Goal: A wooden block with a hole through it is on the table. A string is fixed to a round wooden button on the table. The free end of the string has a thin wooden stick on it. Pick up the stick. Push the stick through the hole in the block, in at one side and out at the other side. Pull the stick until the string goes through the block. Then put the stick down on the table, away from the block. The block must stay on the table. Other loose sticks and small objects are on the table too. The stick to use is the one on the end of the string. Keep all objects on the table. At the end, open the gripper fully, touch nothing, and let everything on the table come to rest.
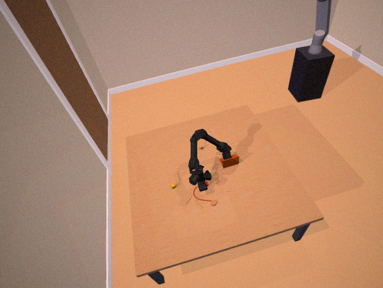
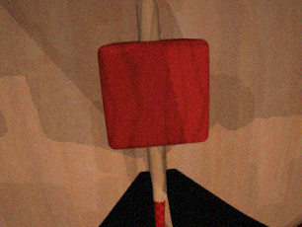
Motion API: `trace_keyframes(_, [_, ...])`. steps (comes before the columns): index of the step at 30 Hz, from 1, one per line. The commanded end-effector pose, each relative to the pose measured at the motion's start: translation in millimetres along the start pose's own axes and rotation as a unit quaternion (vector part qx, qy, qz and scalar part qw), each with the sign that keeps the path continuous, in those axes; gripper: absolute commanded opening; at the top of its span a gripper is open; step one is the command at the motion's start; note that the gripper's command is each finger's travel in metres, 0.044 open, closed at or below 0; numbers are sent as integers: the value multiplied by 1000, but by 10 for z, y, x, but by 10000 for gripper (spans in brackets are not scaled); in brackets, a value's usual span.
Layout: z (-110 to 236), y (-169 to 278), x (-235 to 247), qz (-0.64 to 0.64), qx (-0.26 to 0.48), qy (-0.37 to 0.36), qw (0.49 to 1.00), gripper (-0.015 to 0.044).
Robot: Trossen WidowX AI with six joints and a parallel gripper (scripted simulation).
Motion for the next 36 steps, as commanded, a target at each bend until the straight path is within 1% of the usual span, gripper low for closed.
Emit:
trace_keyframes(1, [14, -57, 8, -2, 0, 2, 1000, 0])
trace_keyframes(8, [13, -119, 8, -2, 0, 2, 1000, 0])
trace_keyframes(12, [3, -99, 1, 1, 0, 0, 1000, 105])
trace_keyframes(13, [3, -99, 1, 1, 0, 0, 1000, 120])
trace_keyframes(16, [27, -96, -2, 1, 0, 0, 1000, 120])
trace_keyframes(17, [102, -87, -8, 1, 0, 0, 1000, 120])
trace_keyframes(20, [570, -70, -16, 1, 0, 2, 1000, 120])
trace_keyframes(22, [781, -82, -3, 1, 0, 1, 1000, 120])
trace_keyframes(26, [808, -85, -1, 1, -1, 1, 1000, 120])
trace_keyframes(28, [763, -83, -27, -3, 6, 3, 1000, 120])
trace_keyframes(30, [764, -104, -29, -65, 5, 4, 998, 120])
trace_keyframes(32, [767, -137, -31, -159, 4, 4, 987, 120])
trace_keyframes(36, [771, -204, -34, -342, 1, 5, 940, 120])
Point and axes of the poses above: the point midway between the two fingers, 35 mm back from their tips, its own z axis back along the fingers, its own x axis across the jaws, y = z × x, the point moved 1 cm from there along z, back along the fingers, and after that the axes turned 1 degree about -z, right-handed, at the moved point
